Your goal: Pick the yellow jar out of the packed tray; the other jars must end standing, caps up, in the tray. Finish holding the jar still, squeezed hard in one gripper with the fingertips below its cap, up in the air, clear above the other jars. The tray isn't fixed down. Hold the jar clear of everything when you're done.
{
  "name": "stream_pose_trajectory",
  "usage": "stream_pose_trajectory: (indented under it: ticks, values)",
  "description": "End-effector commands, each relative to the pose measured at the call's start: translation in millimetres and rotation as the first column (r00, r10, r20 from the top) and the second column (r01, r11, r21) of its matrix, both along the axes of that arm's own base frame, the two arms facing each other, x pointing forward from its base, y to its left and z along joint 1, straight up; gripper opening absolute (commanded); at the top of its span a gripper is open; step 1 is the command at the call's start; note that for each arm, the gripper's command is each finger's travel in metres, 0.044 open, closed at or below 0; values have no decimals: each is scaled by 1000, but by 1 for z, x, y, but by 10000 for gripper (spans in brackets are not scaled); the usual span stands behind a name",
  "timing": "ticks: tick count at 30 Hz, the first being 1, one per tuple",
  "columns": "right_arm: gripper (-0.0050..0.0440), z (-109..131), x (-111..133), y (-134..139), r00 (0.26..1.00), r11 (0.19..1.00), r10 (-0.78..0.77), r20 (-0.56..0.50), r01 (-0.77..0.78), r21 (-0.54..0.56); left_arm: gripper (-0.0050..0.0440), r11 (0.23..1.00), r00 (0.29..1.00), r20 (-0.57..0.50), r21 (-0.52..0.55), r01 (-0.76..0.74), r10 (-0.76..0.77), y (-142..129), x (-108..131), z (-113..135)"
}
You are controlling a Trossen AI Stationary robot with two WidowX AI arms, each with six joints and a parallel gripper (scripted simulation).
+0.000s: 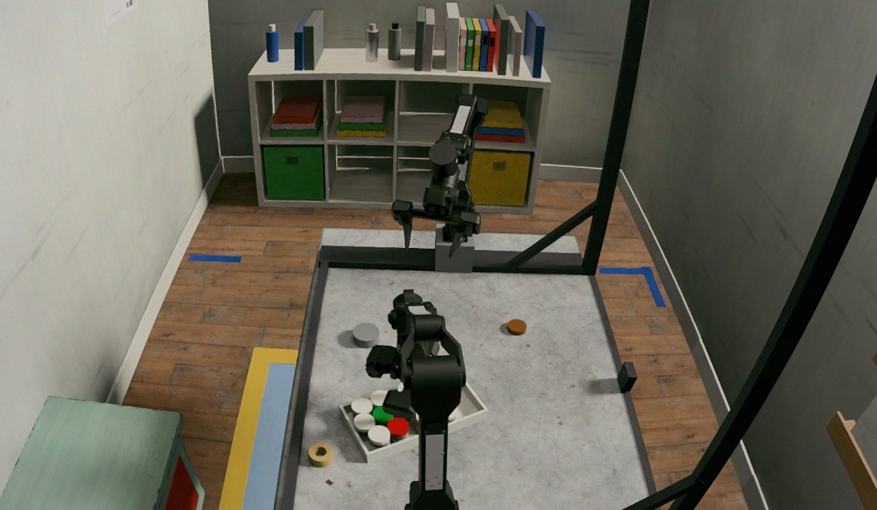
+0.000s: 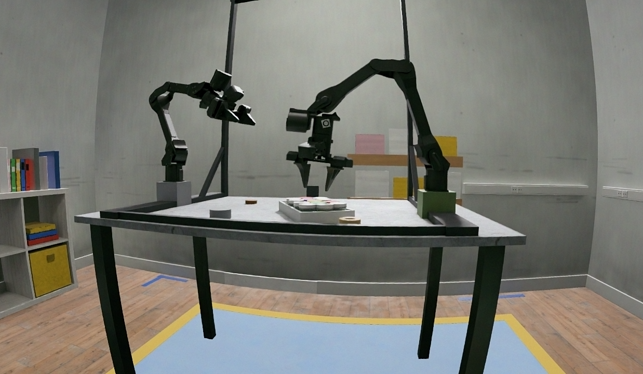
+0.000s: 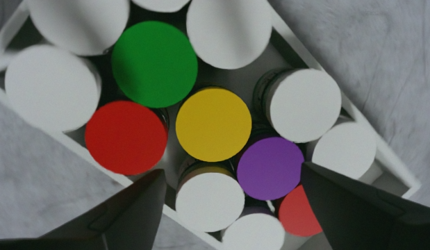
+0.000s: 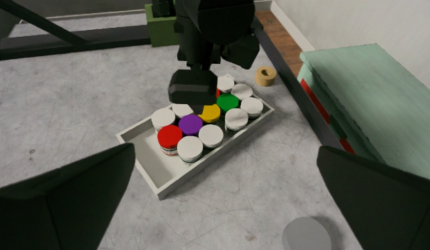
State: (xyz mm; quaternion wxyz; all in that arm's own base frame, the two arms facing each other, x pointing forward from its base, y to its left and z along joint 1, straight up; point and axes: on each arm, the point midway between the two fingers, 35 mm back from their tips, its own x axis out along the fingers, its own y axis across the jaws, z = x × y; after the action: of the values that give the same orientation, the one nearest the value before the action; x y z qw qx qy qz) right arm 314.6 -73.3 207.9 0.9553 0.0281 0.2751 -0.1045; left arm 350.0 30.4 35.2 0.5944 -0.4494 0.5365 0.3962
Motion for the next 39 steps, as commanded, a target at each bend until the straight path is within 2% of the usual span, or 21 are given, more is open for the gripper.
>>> stream_pose_trajectory:
  ticks: [1, 5, 7, 11, 16, 20, 24, 31, 39]
  values:
    - [440, 11, -2, 0, 999, 1000, -3, 39, 3, -6, 320, 978, 978, 6, -34, -207, 207, 4, 12, 8]
    - [440, 16, -1, 0, 999, 1000, -2, 50, 3, -9, 320, 931, 933, -20, -57, -361, 361, 6, 15, 7]
    - [440, 16, -1, 0, 999, 1000, -2, 50, 3, -9, 320, 931, 933, -20, -57, -361, 361, 6, 15, 7]
    - [440, 15, -1, 0, 999, 1000, -2, 48, 3, -9, 320, 860, 863, -51, -64, -505, 503, 8, 17, 6]
    - [440, 15, -1, 0, 999, 1000, -2, 48, 3, -9, 320, 767, 766, -79, -26, -641, 637, 15, 14, 4]
    - [440, 14, 0, 1, 999, 1000, 1, 41, 0, -8, 320, 732, 728, -100, 8, -681, 679, 17, 6, -2]
    - [440, 14, 0, 1, 999, 1000, 1, 41, 0, -8, 320, 731, 727, -98, 8, -682, 679, 17, 6, -5]
    - [440, 14, 0, 1, 999, 1000, 1, 41, 0, -8, 320, 732, 727, -108, 10, -682, 678, 15, 3, -42]
    - [440, 14, 0, 1, 999, 1000, 1, 41, 0, -8, 320, 734, 729, -108, 11, -679, 676, 16, 4, -51]
